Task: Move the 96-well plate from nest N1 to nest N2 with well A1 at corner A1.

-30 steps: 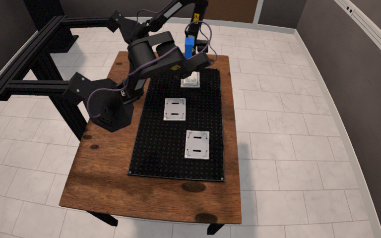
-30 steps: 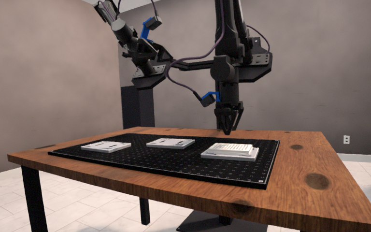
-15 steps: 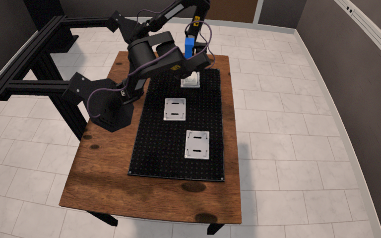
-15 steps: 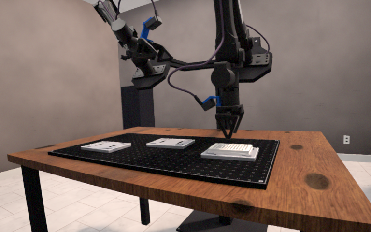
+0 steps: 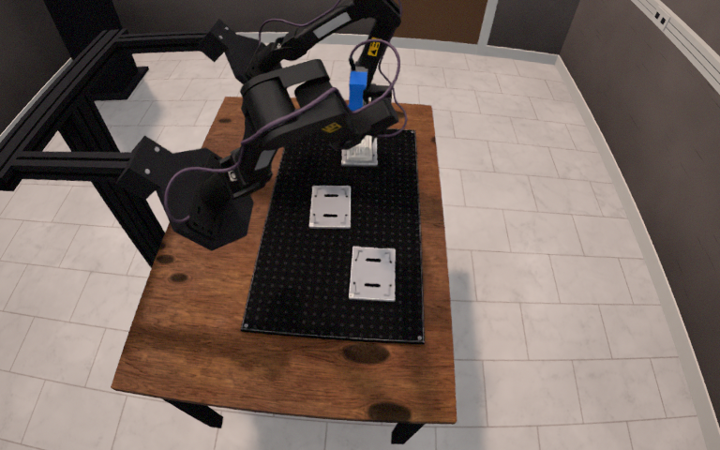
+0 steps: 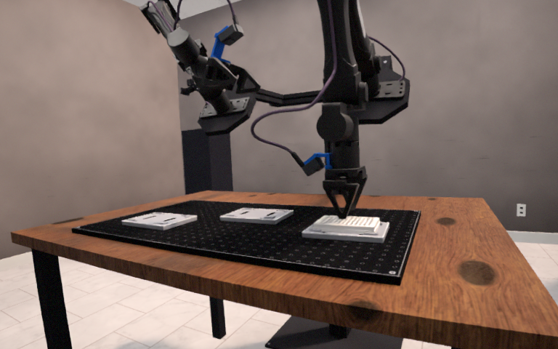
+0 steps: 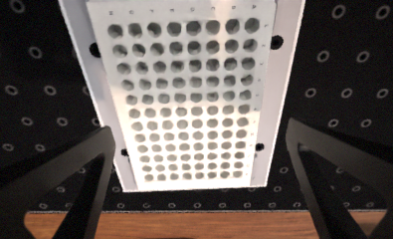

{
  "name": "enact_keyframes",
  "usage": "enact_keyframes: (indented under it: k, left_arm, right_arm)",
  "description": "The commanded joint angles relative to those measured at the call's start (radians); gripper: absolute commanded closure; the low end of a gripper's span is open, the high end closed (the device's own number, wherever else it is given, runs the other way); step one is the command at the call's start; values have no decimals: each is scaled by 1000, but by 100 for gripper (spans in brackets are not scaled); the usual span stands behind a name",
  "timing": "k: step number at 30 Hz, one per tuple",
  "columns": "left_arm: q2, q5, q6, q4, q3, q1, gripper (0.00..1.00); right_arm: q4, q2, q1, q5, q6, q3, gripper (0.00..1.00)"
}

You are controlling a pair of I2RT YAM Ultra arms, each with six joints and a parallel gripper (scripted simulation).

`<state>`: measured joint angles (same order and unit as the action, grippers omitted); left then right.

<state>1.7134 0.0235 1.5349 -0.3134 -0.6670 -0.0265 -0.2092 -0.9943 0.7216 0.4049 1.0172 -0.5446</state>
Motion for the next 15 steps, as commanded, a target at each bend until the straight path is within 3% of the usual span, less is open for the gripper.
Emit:
enact_keyframes:
  k: [1,15]
  left_arm:
    - [34,-8,12,-29,-30,1,0]
    - [95,-10,11,-61,-59,0,0]
  right_arm:
    - [-2,21,11,27,5,-2,0]
    - [-2,21,11,27,5,-2,0]
